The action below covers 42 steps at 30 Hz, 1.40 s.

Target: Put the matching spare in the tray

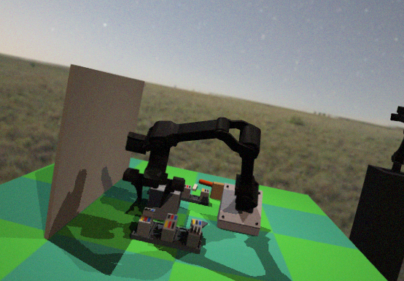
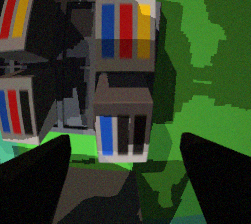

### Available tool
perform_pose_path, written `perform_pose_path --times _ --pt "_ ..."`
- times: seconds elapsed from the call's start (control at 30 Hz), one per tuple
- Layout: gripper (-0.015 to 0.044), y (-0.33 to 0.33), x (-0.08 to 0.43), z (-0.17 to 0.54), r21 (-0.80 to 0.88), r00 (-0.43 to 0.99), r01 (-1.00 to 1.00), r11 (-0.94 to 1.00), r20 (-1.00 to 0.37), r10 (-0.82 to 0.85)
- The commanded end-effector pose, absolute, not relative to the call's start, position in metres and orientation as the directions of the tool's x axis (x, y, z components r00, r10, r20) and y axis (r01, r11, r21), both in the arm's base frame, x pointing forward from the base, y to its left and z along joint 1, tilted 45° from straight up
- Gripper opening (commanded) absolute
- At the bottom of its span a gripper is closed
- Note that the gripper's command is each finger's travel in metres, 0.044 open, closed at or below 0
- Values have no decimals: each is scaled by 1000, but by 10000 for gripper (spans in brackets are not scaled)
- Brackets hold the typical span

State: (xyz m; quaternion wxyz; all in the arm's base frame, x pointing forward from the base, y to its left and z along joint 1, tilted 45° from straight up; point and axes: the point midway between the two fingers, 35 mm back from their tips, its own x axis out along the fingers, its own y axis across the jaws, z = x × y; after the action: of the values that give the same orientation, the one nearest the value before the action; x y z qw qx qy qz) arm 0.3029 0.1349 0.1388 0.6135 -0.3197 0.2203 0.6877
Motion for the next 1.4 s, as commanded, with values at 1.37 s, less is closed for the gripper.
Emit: perform_pose_path --times 1.37 --pt "149 173 298 102 -89 -46 -985 -151 -702 710"
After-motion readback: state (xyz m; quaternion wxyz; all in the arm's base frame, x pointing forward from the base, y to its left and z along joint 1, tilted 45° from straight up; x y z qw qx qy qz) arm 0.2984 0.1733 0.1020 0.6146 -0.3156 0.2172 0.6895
